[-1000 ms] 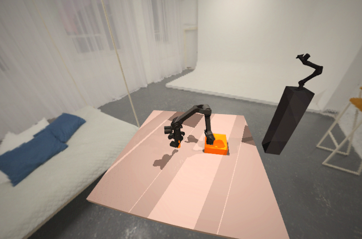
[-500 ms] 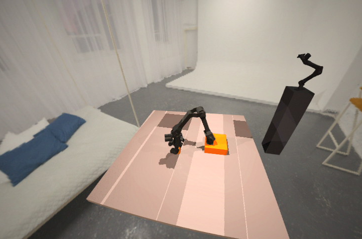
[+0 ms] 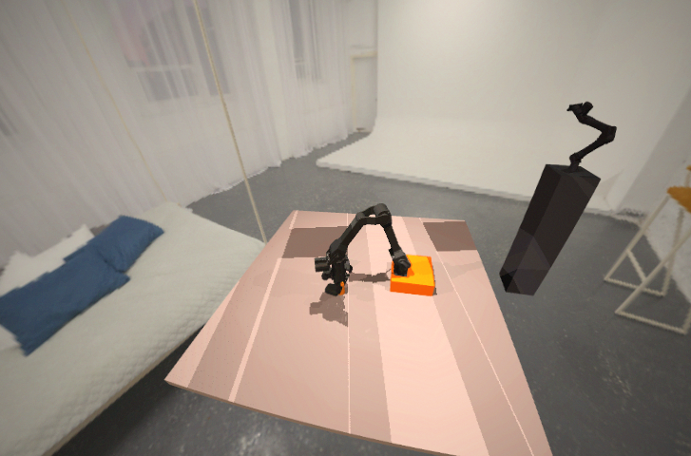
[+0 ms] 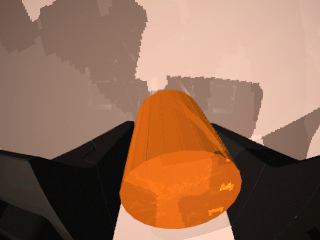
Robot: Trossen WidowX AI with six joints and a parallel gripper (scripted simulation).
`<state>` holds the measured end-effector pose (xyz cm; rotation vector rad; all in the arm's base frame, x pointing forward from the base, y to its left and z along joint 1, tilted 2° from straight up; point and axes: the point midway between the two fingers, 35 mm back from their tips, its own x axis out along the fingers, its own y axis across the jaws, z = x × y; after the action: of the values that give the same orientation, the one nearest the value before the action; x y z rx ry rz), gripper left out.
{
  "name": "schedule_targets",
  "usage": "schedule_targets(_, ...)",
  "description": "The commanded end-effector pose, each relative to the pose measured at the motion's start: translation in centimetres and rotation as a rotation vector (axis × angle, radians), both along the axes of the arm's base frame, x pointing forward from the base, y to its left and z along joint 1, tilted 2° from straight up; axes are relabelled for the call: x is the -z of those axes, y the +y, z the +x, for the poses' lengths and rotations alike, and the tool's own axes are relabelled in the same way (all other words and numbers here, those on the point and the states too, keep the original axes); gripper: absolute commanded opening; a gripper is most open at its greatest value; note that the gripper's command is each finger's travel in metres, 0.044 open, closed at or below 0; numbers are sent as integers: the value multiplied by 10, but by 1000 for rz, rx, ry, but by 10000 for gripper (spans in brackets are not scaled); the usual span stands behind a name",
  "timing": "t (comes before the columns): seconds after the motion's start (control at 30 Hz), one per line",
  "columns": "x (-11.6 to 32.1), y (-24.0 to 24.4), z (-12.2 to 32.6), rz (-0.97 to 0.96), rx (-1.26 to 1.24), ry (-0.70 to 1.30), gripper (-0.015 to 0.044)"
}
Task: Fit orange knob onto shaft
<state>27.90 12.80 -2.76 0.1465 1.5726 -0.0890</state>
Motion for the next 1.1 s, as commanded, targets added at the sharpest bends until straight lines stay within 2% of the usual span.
schedule_targets(0.0, 0, 0, 0, -1, 0, 2, 240)
schedule_targets(0.47, 0, 0, 0, -1, 0, 2, 240)
schedule_targets(0.53, -10, 0, 1, -1, 0, 1, 292)
schedule_targets(0.67, -70, -2, 1, -3, 4, -3, 398)
schedule_targets(0.73, -81, -3, 0, -3, 4, -4, 440)
schedule_targets(1.07, -80, -3, 1, -3, 4, -4, 440)
